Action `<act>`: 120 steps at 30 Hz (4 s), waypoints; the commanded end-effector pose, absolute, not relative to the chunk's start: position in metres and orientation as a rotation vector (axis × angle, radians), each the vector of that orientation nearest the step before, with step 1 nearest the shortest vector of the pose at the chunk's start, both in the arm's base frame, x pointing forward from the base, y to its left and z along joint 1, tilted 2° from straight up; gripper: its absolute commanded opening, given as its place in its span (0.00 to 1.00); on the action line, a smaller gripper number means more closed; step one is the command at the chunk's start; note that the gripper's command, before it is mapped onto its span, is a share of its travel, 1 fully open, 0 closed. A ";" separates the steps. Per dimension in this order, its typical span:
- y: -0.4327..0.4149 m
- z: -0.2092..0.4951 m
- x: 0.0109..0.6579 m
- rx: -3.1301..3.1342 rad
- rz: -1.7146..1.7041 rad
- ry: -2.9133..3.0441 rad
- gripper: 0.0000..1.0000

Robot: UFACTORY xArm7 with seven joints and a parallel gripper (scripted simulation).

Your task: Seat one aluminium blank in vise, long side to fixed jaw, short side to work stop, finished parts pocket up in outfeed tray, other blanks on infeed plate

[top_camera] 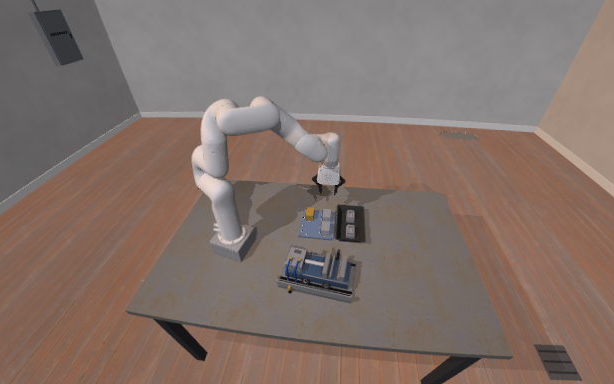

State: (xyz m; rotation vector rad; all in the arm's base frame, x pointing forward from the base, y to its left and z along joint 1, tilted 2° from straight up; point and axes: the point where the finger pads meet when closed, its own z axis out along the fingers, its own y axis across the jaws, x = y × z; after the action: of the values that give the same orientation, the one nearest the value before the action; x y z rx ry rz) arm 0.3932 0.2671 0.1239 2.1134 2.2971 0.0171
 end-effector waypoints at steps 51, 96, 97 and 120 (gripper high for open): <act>0.267 0.030 0.396 2.113 0.024 2.296 0.69; 0.268 -0.008 0.398 2.113 0.024 2.296 0.69; 0.268 -0.008 0.398 2.113 0.024 2.296 0.69; 0.268 -0.008 0.398 2.113 0.024 2.296 0.69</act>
State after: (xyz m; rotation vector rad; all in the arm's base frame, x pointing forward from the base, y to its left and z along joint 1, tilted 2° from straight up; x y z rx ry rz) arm 0.3968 0.2672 -0.0090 2.1130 2.2969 0.0176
